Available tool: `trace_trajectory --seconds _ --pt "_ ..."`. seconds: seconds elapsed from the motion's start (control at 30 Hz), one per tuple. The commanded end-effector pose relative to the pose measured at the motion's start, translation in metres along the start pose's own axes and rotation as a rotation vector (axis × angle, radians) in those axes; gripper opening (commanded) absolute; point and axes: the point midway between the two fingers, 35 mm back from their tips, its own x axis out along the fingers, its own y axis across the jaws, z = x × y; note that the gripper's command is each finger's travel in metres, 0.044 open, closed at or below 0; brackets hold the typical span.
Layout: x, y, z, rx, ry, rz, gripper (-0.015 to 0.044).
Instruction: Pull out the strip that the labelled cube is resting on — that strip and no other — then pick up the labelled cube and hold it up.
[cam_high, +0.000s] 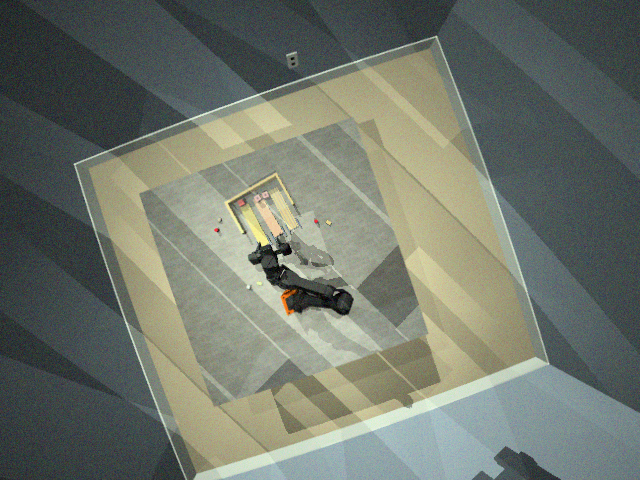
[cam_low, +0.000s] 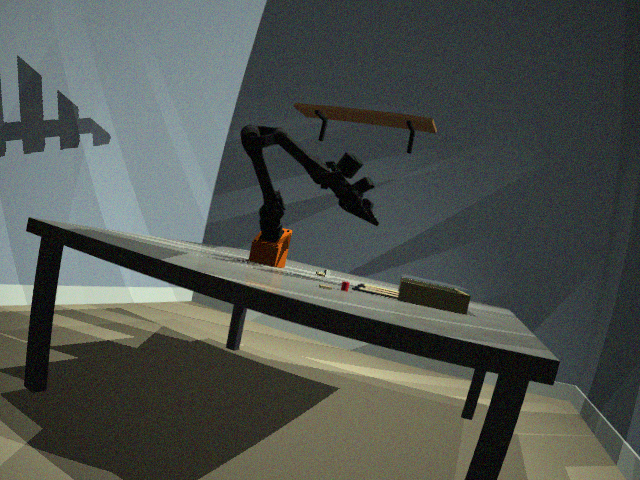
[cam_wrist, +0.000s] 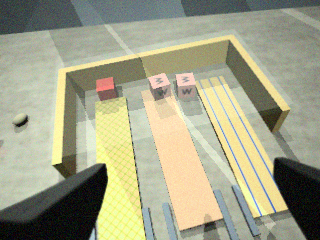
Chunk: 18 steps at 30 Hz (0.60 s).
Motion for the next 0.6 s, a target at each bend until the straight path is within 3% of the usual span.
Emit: trace_trajectory --seconds 0.0,0.13,0.57 --pt "-0.001 0.003 -0.001 -0.003 0.0 0.009 0.04" --pt "-0.001 0.003 -0.001 -0.003 0.0 0.009 0.04" --pt "0.078 0.008 -0.009 -0.149 0.478 0.075 0.0059"
